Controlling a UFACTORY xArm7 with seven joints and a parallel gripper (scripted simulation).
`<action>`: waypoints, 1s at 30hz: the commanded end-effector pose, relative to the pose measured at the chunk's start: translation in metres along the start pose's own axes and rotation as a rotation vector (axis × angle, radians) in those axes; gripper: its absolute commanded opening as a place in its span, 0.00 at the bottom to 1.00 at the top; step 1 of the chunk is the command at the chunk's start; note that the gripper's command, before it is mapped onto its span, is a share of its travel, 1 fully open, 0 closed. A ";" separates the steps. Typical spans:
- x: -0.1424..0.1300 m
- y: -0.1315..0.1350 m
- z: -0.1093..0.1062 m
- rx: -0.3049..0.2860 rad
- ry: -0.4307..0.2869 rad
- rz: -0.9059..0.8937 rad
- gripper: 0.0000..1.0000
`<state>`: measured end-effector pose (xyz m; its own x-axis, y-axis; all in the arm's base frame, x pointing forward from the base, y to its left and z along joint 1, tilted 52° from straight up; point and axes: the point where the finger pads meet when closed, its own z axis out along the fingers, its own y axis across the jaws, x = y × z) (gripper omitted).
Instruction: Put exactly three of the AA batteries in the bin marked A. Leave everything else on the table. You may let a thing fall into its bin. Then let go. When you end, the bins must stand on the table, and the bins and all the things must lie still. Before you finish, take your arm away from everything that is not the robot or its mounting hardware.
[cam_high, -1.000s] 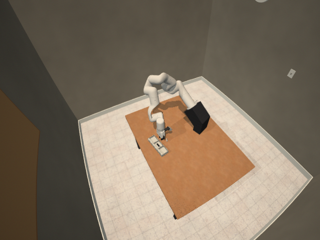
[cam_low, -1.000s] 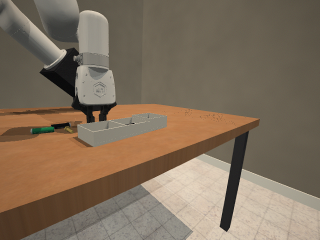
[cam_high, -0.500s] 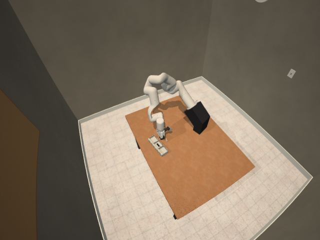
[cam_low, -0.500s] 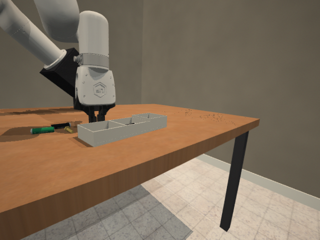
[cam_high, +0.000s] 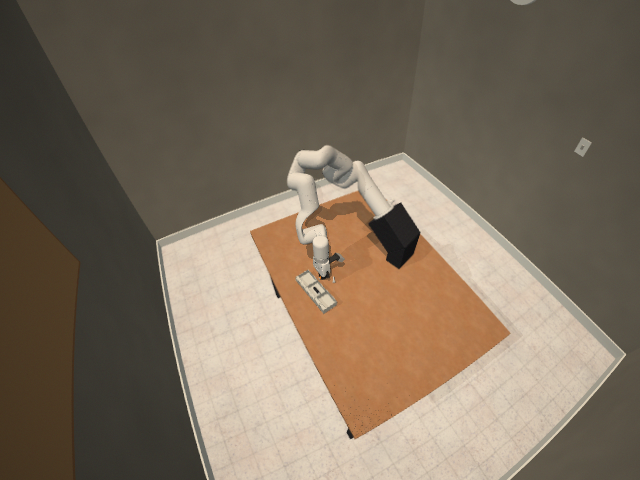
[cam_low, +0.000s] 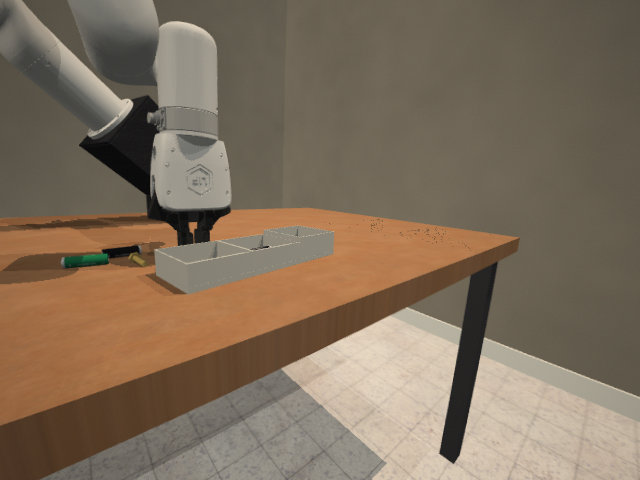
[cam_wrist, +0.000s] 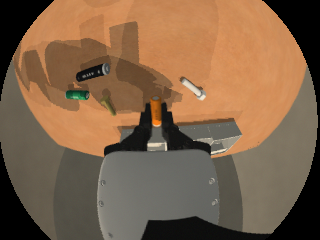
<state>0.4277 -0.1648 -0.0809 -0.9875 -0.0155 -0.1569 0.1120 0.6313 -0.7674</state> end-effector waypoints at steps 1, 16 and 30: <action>-0.001 0.001 -0.001 -0.002 -0.003 0.000 0.00; -0.001 0.001 -0.024 -0.002 -0.003 -0.001 0.00; -0.001 0.001 -0.061 -0.002 -0.003 -0.001 0.00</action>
<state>0.4225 -0.1281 -0.0522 -0.9875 -0.0160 -0.1568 0.1116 0.6317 -0.7671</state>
